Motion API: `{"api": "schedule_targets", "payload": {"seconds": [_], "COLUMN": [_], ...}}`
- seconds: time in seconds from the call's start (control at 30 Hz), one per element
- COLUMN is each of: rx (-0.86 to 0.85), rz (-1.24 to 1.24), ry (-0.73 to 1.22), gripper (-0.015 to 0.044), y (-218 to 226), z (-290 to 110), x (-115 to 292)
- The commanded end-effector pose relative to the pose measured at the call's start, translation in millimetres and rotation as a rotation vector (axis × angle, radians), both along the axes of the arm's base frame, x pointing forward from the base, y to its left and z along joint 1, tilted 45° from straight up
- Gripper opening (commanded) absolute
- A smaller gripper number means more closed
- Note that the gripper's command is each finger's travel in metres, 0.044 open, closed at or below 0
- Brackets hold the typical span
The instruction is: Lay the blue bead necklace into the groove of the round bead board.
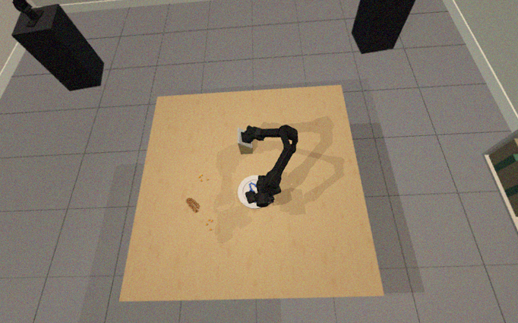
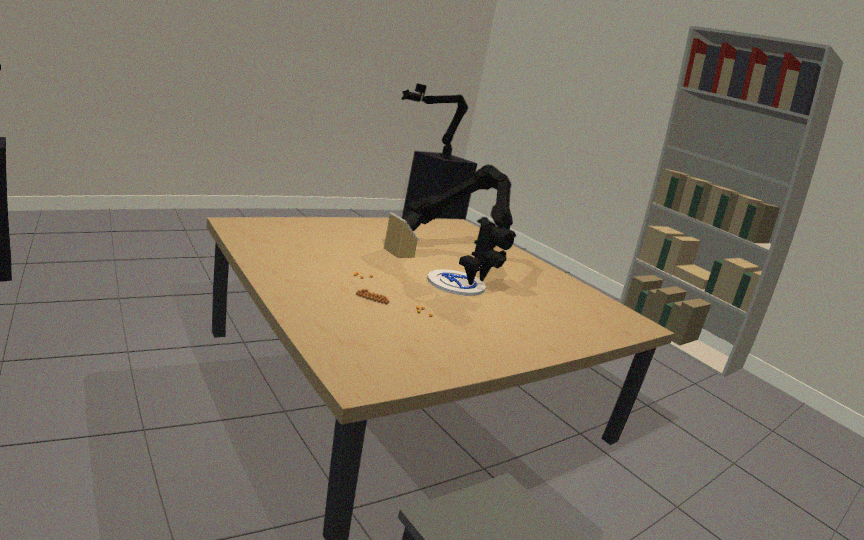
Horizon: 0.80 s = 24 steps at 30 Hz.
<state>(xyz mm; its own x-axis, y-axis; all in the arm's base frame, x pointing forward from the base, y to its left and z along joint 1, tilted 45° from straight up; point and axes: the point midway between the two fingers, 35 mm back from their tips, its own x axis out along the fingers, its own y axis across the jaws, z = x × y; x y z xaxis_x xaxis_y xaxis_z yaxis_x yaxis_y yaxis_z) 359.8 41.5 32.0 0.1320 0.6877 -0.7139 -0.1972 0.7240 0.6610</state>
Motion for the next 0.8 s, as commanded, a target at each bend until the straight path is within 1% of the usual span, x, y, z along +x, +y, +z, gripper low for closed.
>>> {"api": "schedule_targets", "payload": {"seconds": [0.0,0.7,0.77], "rx": [0.0,0.001,0.0], "rz": [0.0,-0.001,0.003], "ry": [0.0,-0.003,-0.007], "gripper": [0.044,0.044,0.0387], "y": [-0.3,-2.5,-5.9], "z": [0.3,2.6,4.8], "x": [-0.1,-0.5,-2.2]}}
